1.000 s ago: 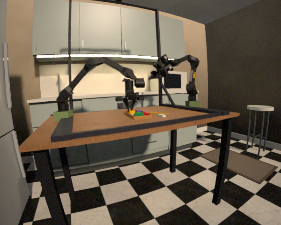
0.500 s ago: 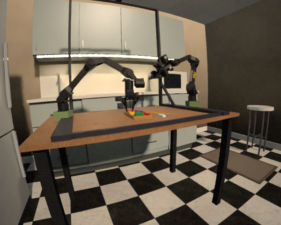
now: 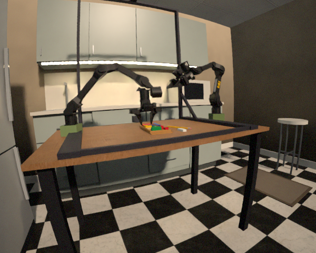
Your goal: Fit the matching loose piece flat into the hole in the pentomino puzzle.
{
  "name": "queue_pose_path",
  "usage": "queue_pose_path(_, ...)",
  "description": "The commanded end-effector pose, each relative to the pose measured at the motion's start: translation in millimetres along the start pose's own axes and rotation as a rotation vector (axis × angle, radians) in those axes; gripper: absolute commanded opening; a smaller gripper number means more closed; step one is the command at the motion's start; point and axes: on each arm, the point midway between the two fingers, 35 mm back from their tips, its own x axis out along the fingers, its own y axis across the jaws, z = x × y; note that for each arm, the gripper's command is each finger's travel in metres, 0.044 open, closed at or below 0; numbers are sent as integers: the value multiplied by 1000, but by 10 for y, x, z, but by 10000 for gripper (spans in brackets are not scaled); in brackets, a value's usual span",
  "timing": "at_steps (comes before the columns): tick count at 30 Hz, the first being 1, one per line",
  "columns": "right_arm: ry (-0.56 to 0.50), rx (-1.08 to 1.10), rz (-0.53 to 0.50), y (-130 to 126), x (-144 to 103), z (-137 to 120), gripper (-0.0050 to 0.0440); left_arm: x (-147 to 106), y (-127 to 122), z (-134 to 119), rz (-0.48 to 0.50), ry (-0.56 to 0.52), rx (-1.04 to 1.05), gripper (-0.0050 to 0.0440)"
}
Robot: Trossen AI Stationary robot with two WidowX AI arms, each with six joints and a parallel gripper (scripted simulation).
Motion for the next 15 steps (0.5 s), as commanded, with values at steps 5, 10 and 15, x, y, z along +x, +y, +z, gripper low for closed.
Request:
queue_pose_path(5, -53, -139, 239, 115, -657, 118, 285, -430, -414, 278, -111, -197, 50, 440)
queue_pose_path(10, -145, -308, 430, 101, -1130, 190, 285, -845, -761, 412, -226, -365, 79, 440)
queue_pose_path(15, -262, -452, 587, 22, -1548, 241, 285, -1142, -950, 466, -304, -475, 90, 440)
